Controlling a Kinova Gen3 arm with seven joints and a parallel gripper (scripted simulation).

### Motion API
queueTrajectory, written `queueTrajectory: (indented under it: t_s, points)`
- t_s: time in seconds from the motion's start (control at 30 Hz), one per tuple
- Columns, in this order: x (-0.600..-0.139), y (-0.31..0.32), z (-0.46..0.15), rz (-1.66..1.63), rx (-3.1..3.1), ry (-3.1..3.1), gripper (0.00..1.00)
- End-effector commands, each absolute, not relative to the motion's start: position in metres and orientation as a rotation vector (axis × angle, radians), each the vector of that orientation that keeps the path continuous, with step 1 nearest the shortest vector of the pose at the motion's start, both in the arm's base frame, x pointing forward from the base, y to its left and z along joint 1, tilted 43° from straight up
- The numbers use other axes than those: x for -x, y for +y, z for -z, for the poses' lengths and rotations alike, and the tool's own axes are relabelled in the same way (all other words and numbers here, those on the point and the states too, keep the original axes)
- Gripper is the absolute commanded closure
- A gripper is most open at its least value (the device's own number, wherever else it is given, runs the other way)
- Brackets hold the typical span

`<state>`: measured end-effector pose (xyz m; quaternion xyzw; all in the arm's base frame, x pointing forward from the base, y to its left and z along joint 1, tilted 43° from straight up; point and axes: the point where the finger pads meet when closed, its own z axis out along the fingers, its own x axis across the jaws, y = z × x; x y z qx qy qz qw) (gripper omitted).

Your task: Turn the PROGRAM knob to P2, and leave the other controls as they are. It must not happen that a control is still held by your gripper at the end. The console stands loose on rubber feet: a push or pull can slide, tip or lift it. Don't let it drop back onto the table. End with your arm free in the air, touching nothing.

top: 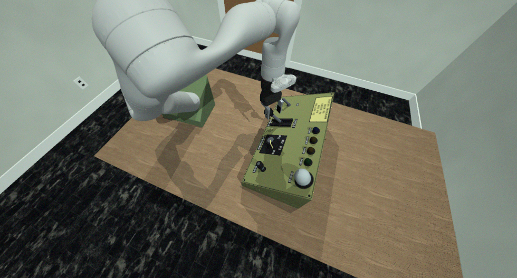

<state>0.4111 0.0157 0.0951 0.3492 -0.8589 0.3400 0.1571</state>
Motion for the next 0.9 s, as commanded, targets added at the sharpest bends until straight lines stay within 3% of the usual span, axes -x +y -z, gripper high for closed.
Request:
queueTrajectory:
  t_s: [0.0, 0.87]
  points:
    - [-0.4114, 0.0165, -0.0954, -0.973, -1.001, -2.459, 0.00]
    - [-0.4069, 0.0239, -0.1021, -0.973, -1.001, -2.459, 0.00]
